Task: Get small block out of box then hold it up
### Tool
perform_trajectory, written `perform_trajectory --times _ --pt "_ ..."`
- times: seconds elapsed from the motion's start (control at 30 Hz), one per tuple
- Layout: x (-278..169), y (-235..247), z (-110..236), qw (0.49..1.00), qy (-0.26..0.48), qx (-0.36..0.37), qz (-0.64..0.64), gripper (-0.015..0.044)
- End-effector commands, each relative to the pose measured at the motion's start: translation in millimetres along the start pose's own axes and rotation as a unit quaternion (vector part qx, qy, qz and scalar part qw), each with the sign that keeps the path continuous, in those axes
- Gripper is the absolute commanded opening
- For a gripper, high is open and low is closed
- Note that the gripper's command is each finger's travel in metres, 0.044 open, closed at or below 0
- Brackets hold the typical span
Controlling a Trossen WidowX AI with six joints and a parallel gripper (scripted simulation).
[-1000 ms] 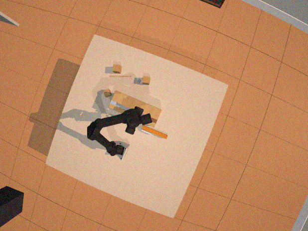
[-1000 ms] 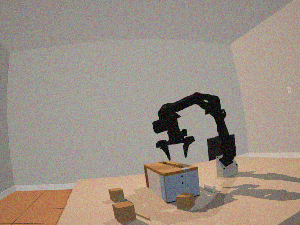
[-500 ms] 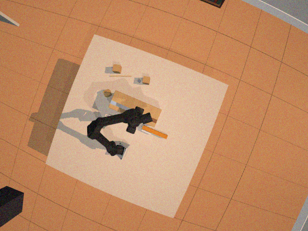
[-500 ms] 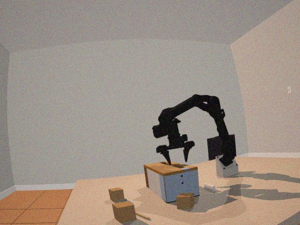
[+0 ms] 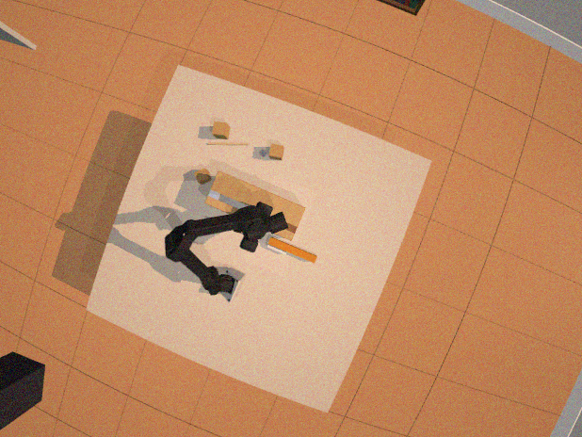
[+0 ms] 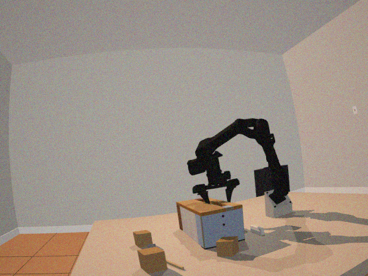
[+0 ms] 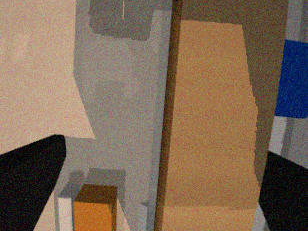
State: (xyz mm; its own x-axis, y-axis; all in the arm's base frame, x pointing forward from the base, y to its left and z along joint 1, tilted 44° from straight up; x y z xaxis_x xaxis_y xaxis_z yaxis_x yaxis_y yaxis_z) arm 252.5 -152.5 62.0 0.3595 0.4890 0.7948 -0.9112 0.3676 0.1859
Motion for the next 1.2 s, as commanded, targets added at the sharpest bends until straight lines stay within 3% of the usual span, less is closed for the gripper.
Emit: perform_trajectory --times 0.0,0.4,1.17 --pt "-1.4 0.4 -7.1 1.000 -0.003 0.000 -0.003 0.0400" --pt "-0.2 1.0 -13.2 1.000 -0.001 0.002 0.000 0.0400" --pt "42.5 12.2 -23.0 1.000 -0.002 0.003 -0.001 0.0400"
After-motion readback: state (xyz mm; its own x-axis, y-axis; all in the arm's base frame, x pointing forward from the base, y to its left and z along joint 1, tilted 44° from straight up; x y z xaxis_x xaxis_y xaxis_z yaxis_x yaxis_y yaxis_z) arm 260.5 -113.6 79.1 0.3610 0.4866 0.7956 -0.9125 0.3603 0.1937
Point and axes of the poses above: the point midway between the two fingers, 35 mm back from their tips, its own z axis back along the fingers, its own y axis across the jaws, x = y × z, the point moved 5 cm from there along z, back along the fingers, and after that the axes turned 15 degrees about -z, right-handed, at the moved point
